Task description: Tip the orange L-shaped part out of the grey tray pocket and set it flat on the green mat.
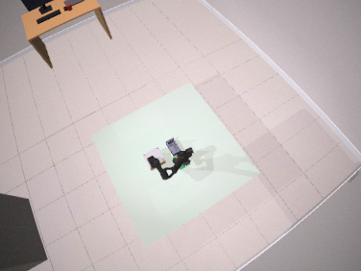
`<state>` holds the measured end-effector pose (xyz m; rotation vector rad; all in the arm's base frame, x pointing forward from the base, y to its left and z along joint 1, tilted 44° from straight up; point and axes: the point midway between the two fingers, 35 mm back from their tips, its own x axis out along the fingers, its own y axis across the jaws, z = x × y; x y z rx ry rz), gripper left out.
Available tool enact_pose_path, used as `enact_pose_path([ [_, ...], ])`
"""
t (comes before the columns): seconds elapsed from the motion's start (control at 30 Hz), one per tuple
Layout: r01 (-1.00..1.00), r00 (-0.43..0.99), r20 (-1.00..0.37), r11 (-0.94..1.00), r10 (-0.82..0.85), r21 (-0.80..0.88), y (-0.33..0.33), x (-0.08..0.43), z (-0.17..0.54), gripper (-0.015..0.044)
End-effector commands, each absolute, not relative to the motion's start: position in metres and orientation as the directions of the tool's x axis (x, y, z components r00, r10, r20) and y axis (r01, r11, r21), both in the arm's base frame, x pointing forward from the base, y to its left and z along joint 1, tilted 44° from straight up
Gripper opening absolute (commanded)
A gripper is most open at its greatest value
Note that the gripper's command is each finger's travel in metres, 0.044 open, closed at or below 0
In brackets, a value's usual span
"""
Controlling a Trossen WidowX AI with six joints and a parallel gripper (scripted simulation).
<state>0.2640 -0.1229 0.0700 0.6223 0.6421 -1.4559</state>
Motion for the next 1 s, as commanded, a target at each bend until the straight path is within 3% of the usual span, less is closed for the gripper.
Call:
enact_pose_path([
  [0.0, 1.0, 0.013, -0.724, 0.026, -0.69, -0.007, -0.123, 0.264, 0.07, 0.0],
  [0.03, 1.0, 0.014, -0.725, 0.023, -0.688, -0.003, -0.123, 0.264, 0.07, 0.0],
  [0.37, 1.0, 0.014, -0.726, 0.023, -0.688, -0.003, -0.121, 0.264, 0.072, 0.0262],
  [0.53, 1.0, 0.013, -0.73, 0.025, -0.683, -0.005, -0.089, 0.267, 0.103, 0.0394],
  [0.67, 1.0, 0.012, -0.727, 0.026, -0.687, -0.008, -0.061, 0.263, 0.134, 0.04],
  [0.97, 0.999, 0.012, -0.724, 0.03, -0.689, -0.012, -0.065, 0.264, 0.13, 0.04],
])
